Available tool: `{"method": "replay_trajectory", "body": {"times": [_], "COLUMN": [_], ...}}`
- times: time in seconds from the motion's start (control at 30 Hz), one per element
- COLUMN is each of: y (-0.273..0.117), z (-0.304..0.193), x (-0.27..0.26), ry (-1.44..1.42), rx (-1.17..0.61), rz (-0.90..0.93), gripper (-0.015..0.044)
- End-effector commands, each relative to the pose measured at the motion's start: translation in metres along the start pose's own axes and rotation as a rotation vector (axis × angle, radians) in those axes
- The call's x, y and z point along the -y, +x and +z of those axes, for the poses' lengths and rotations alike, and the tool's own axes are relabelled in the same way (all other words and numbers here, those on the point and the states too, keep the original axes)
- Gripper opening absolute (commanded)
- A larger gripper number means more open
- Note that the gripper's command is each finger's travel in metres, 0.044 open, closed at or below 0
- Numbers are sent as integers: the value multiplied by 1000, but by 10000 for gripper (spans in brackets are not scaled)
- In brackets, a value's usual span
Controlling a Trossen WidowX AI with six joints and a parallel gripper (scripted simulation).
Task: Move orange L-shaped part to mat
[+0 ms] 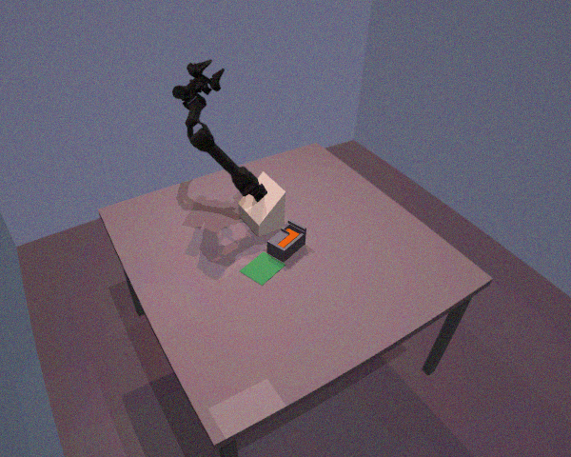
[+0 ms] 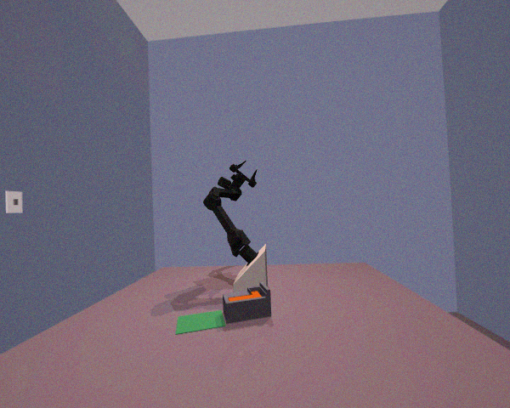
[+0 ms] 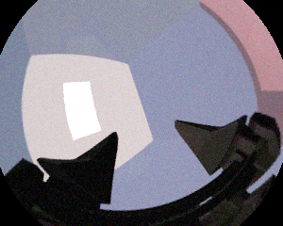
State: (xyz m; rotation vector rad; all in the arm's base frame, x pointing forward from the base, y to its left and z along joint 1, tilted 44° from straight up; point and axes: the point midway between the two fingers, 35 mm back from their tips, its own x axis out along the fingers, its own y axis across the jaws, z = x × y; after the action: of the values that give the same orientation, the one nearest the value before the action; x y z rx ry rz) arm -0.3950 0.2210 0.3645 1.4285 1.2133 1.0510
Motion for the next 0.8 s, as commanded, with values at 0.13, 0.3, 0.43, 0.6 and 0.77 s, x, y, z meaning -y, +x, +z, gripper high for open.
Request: {"method": "replay_trajectory", "body": {"times": [0.13, 0.3, 0.43, 0.6, 0.77], "y": [16, 34, 92, 153, 209], "z": [-1, -9, 13, 52, 106], "x": [7, 19, 40, 64, 91], "ry": [-92, -228, -439, -710, -944], "rx": [-25, -74, 4, 83, 160], "rz": [34, 74, 62, 10, -95], "gripper": [269, 180, 180, 180, 180]}}
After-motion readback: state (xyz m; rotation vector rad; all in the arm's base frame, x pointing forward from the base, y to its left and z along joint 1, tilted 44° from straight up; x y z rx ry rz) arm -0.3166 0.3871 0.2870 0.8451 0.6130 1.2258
